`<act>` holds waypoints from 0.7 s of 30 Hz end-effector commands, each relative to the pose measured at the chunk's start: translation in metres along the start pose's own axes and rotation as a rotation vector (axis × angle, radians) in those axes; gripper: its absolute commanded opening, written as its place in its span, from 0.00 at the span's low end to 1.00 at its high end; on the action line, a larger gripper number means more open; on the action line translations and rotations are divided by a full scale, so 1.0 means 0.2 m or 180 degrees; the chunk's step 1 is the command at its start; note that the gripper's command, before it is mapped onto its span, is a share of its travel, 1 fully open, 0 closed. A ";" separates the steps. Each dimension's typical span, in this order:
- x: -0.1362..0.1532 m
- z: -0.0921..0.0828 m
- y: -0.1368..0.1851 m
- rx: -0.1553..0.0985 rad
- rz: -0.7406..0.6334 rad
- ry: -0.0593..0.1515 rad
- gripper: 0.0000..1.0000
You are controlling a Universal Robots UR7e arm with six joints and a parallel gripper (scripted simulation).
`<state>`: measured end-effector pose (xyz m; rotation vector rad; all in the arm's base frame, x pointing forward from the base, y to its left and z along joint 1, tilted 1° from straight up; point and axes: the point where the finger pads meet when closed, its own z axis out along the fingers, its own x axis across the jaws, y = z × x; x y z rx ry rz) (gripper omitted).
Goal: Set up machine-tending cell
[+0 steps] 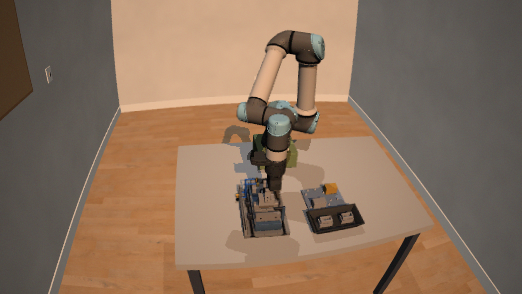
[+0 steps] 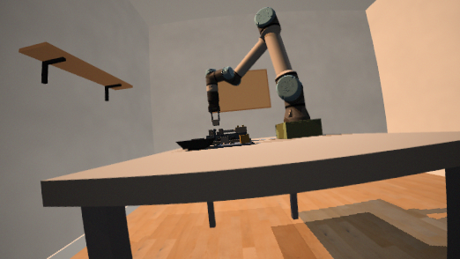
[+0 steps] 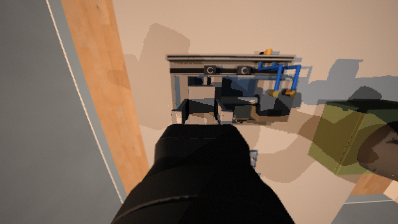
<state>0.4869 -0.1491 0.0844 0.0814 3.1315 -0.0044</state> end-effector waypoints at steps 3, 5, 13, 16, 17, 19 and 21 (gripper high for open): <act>-0.01 -0.01 0.00 0.0001 0.0001 -0.0009 0.00; -0.01 -0.01 0.00 0.0001 0.0000 -0.0009 0.00; -0.01 -0.01 -0.01 0.0002 -0.0001 -0.0011 0.00; -0.02 -0.01 0.00 0.0002 -0.0001 -0.0010 0.00; -0.02 -0.01 0.00 0.0002 -0.0002 -0.0009 0.00; -0.02 -0.01 0.00 0.0001 -0.0002 -0.0009 0.00; -0.02 -0.01 0.00 0.0001 -0.0003 -0.0009 0.00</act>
